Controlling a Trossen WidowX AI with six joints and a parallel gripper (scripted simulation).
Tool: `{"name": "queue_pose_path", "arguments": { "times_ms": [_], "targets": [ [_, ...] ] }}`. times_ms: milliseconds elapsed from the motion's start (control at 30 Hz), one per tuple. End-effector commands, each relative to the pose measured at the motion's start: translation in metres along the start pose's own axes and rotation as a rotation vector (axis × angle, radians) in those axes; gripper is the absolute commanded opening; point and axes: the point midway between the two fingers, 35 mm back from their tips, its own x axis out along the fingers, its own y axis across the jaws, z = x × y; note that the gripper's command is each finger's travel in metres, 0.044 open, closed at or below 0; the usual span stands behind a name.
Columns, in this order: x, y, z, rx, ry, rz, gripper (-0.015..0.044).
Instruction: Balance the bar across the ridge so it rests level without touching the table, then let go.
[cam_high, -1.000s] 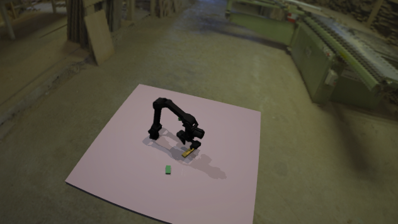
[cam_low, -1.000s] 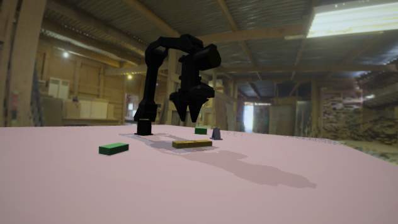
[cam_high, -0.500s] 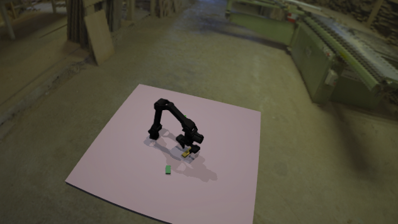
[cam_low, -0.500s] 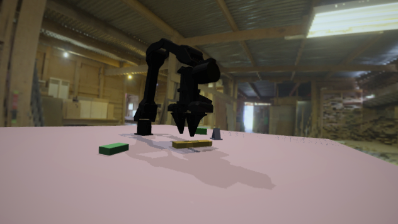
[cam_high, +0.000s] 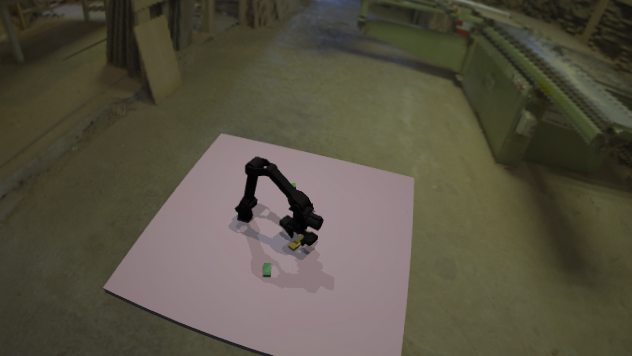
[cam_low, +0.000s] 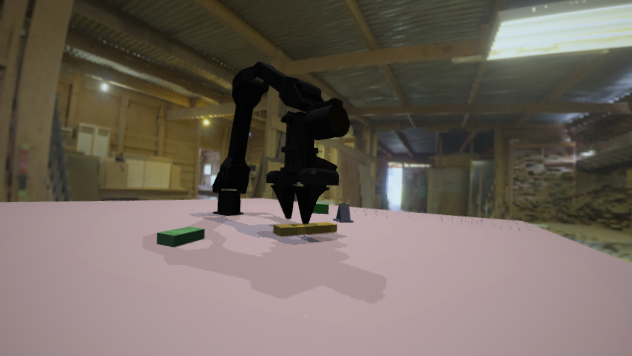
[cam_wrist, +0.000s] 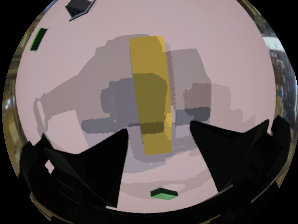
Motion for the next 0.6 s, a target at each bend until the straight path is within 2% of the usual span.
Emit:
{"name": "queue_pose_path", "arguments": {
  "times_ms": [0,567],
  "targets": [
    [0.0115,0.0022,-0.0013,-0.004,0.007,0.012,0.0315],
    [0.0188,0.0026,-0.0014,-0.004,0.007,0.012,0.0315]
  ]
}}
